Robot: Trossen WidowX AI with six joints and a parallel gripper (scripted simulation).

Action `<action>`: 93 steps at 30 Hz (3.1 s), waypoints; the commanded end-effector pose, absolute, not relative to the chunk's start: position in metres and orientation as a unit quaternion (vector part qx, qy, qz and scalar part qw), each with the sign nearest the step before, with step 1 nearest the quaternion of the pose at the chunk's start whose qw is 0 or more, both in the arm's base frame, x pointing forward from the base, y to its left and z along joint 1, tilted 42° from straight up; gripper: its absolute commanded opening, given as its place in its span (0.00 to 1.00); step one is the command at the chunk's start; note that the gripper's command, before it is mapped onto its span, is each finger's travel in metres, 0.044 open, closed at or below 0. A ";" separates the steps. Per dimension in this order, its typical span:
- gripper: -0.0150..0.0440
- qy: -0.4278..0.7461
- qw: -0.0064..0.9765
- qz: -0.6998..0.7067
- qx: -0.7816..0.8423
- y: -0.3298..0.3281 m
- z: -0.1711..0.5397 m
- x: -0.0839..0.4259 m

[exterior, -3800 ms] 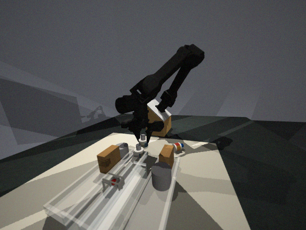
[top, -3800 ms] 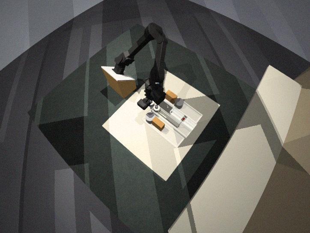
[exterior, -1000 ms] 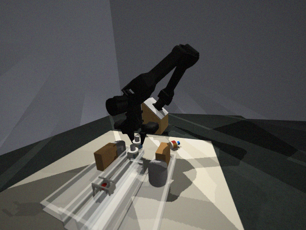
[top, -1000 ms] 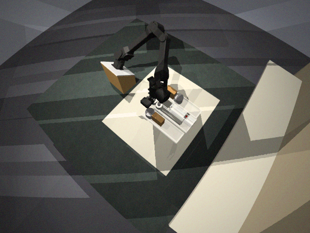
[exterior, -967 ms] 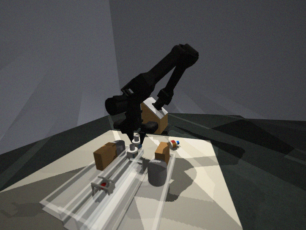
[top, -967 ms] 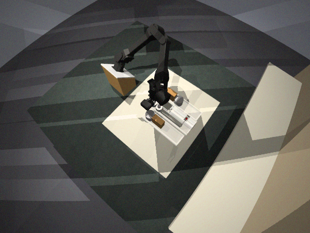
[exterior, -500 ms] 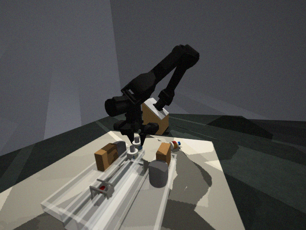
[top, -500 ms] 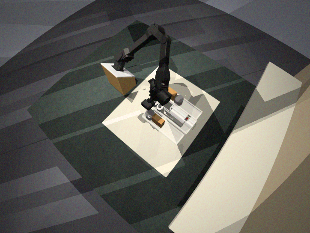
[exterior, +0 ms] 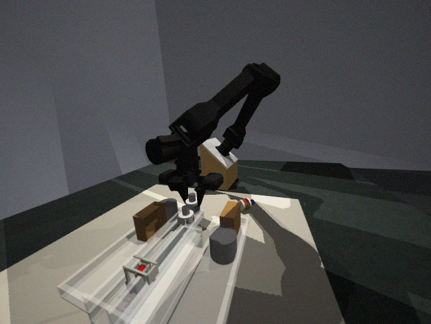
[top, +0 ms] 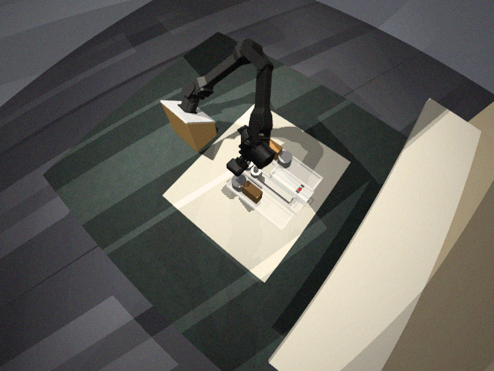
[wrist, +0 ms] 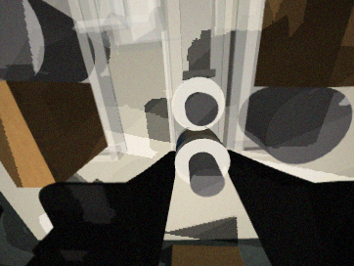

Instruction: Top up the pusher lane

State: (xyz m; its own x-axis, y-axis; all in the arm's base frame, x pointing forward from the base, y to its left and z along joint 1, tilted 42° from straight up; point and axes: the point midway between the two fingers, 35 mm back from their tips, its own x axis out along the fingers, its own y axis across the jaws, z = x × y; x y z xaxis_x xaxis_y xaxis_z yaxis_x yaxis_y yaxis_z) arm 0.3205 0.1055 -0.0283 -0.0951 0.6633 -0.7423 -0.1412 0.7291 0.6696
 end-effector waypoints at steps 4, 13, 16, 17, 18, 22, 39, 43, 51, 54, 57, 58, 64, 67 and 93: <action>0.25 0.659 0.654 0.317 0.194 0.106 -0.023 0.333; 0.25 0.659 0.654 0.317 0.194 0.106 -0.023 0.335; 0.25 0.659 0.654 0.317 0.194 0.106 -0.024 0.335; 0.25 0.659 0.654 0.317 0.194 0.106 -0.024 0.335; 0.25 0.659 0.654 0.317 0.194 0.106 -0.024 0.335; 0.25 0.659 0.654 0.317 0.194 0.106 -0.024 0.335; 0.25 0.659 0.654 0.317 0.194 0.107 -0.025 0.335; 0.25 0.659 0.654 0.317 0.194 0.107 -0.025 0.335; 0.25 0.659 0.654 0.317 0.194 0.107 -0.025 0.335; 0.25 0.659 0.654 0.317 0.194 0.107 -0.025 0.335; 0.25 0.659 0.654 0.317 0.194 0.107 -0.025 0.336; 0.25 0.659 0.654 0.317 0.194 0.107 -0.025 0.336; 0.25 0.659 0.654 0.317 0.194 0.107 -0.025 0.337; 0.25 0.659 0.654 0.317 0.194 0.107 -0.024 0.337; 0.25 0.659 0.654 0.317 0.194 0.109 -0.026 0.339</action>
